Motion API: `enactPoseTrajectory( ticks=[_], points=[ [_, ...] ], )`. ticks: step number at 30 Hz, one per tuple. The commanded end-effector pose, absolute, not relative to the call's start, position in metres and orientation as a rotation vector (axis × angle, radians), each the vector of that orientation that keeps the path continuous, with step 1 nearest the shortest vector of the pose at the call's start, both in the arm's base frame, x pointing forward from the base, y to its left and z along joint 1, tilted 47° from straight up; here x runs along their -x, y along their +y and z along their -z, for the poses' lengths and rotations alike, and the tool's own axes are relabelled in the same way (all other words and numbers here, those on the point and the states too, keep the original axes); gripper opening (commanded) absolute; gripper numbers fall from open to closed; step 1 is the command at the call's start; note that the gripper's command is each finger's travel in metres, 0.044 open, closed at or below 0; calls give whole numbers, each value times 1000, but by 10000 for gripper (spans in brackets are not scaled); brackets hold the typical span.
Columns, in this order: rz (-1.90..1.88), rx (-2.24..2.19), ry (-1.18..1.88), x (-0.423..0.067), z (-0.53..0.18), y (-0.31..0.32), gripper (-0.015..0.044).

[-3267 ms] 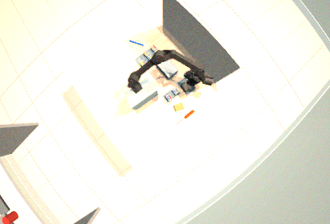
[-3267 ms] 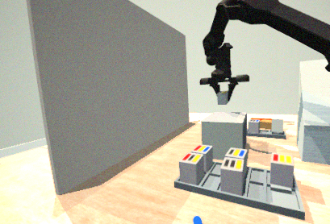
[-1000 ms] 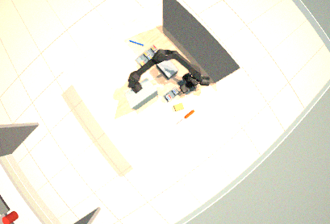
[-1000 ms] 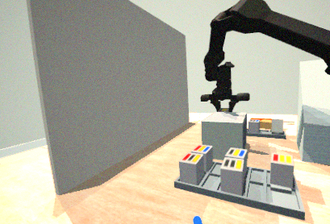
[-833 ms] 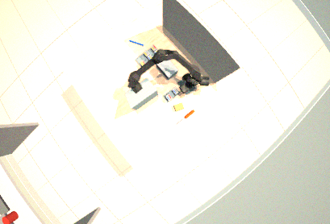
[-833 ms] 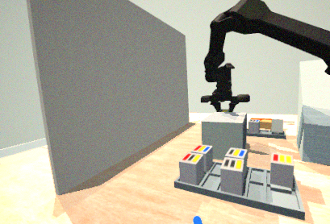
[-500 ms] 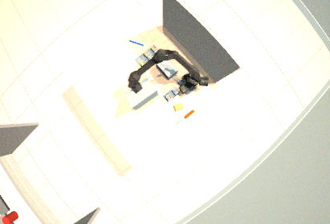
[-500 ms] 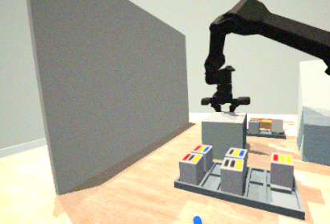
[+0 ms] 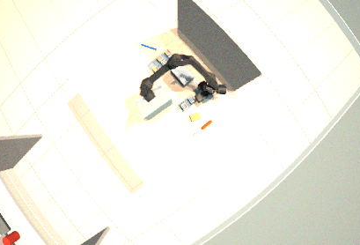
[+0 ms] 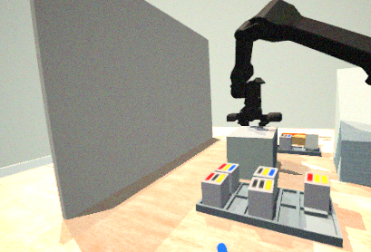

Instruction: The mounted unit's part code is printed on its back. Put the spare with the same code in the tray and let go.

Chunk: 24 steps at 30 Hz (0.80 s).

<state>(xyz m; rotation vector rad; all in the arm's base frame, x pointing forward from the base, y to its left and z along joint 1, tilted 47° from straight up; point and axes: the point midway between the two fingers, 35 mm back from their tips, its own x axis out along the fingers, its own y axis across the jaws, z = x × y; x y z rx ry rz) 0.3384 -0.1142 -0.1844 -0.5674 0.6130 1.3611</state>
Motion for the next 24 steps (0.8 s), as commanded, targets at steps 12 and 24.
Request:
enactPoseTrajectory(
  ticks=[12, 24],
  points=[
    [-1359, 567, 613, -338, 184, -115, 394],
    [-1353, 563, 617, -326, 110, -192, 440]
  ],
)
